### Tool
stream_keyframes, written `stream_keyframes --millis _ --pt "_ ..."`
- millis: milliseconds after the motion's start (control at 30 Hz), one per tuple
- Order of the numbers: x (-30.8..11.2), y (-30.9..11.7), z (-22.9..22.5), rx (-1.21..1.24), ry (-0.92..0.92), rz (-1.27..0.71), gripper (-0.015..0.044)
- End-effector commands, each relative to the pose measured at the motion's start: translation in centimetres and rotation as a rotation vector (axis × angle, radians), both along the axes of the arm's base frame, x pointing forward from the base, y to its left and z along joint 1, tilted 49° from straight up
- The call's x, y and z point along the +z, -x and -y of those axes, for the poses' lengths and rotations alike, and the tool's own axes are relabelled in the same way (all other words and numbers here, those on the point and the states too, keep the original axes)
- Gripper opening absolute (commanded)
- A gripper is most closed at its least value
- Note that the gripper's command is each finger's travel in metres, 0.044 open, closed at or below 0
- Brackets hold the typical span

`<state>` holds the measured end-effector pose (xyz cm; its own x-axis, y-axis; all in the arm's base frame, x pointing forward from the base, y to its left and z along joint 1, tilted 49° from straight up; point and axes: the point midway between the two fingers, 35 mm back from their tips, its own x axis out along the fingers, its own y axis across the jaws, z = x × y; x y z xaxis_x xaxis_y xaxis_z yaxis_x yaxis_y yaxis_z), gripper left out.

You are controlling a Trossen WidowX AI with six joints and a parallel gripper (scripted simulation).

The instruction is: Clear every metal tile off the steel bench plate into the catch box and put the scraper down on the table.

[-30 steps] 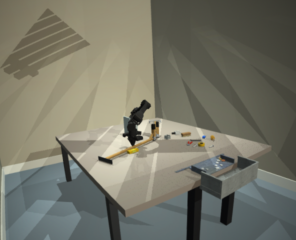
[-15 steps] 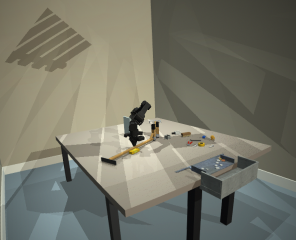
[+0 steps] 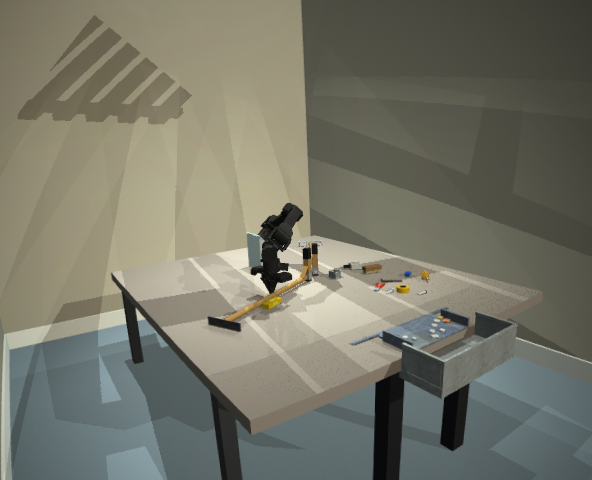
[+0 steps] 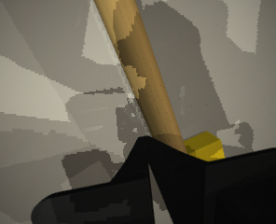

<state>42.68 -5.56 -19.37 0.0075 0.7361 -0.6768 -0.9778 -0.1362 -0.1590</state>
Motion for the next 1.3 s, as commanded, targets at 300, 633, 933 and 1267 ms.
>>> stream_keyframes --millis 300,633,933,1267 --pt "2.1 -0.3 2.5 0.008 0.011 0.026 0.0000" --pt "4.7 -0.3 5.5 0.019 0.024 0.054 0.0000" --pt "6.7 0.0 7.6 0.027 0.032 0.075 0.0000" --pt "6.9 0.2 8.1 -0.094 0.032 -0.037 0.0000"
